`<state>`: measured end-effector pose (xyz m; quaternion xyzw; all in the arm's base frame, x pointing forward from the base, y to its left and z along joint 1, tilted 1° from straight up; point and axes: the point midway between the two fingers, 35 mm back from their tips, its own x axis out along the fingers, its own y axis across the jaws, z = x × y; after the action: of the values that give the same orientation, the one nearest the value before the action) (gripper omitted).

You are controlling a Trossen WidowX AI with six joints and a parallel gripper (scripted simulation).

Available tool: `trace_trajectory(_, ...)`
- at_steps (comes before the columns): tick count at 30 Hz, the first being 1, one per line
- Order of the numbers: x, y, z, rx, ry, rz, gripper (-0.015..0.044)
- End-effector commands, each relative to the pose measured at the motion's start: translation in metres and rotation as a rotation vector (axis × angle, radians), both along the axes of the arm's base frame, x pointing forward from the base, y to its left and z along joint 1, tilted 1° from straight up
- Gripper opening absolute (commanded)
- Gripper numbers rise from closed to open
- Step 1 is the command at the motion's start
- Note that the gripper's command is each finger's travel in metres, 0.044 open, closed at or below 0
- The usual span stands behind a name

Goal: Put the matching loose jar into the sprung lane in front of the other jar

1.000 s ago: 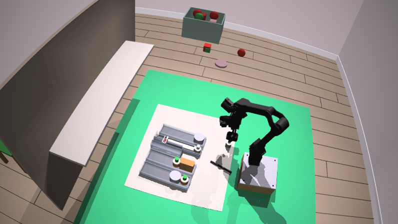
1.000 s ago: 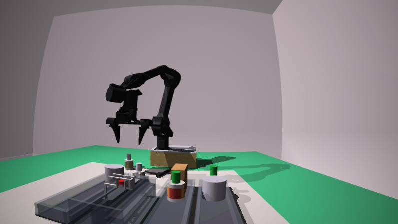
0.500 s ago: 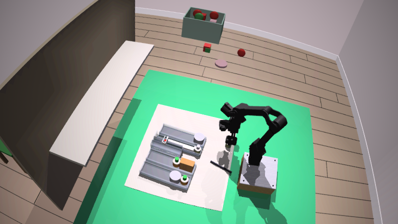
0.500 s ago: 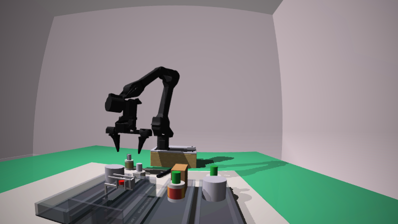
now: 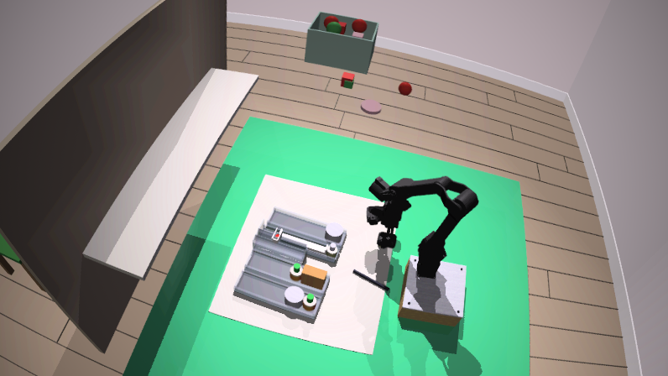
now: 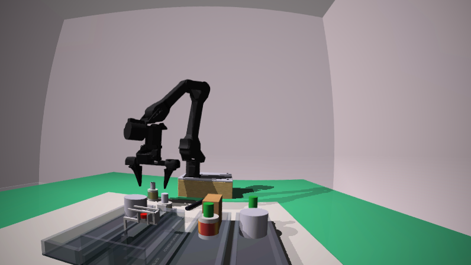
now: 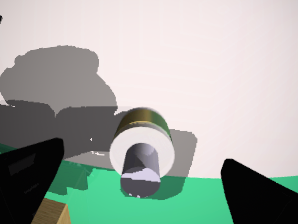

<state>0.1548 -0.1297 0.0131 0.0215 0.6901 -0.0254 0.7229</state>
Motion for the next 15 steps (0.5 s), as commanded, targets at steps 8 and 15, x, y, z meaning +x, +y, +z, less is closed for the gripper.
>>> trace_trajectory(8,-0.002,0.001,-0.020,0.003,0.009,-0.003,0.0440)
trace_trajectory(15,-0.002,0.001,-0.021,0.003,0.009,-0.003,0.0309)
